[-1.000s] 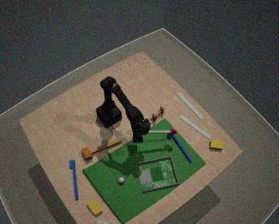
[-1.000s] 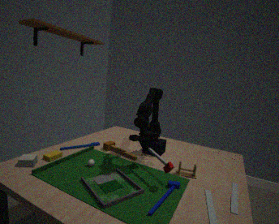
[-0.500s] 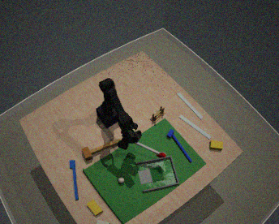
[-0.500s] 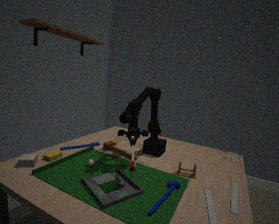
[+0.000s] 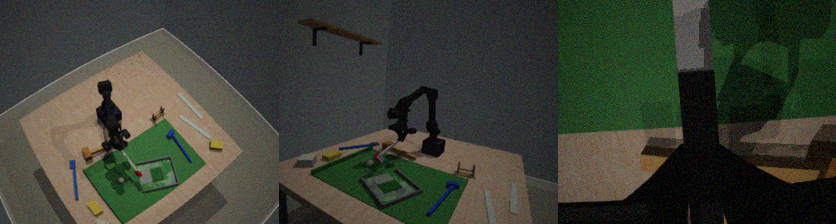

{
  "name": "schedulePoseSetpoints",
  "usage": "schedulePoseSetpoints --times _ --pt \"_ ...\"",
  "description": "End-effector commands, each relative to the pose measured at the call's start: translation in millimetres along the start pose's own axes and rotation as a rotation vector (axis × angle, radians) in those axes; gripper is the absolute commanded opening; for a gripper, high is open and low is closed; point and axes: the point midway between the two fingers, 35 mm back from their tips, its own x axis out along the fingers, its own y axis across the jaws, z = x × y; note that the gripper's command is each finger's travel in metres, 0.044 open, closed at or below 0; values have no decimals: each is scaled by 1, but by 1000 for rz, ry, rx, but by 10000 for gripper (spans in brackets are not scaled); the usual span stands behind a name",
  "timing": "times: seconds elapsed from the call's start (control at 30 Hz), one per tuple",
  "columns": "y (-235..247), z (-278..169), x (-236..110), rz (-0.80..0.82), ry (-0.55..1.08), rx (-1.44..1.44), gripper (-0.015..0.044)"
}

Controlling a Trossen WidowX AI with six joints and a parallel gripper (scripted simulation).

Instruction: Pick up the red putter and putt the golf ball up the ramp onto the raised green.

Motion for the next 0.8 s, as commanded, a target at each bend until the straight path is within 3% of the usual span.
schedulePoseSetpoints --times 0.0,0.3,0.5,0.77 --pt "-24 -7 -5 -19 5 147 0" --pt "-65 -28 -12 -49 22 417 0" --pt "-68 -29 -11 -51 24 436 0" --pt "-69 -30 20 -51 24 436 0"
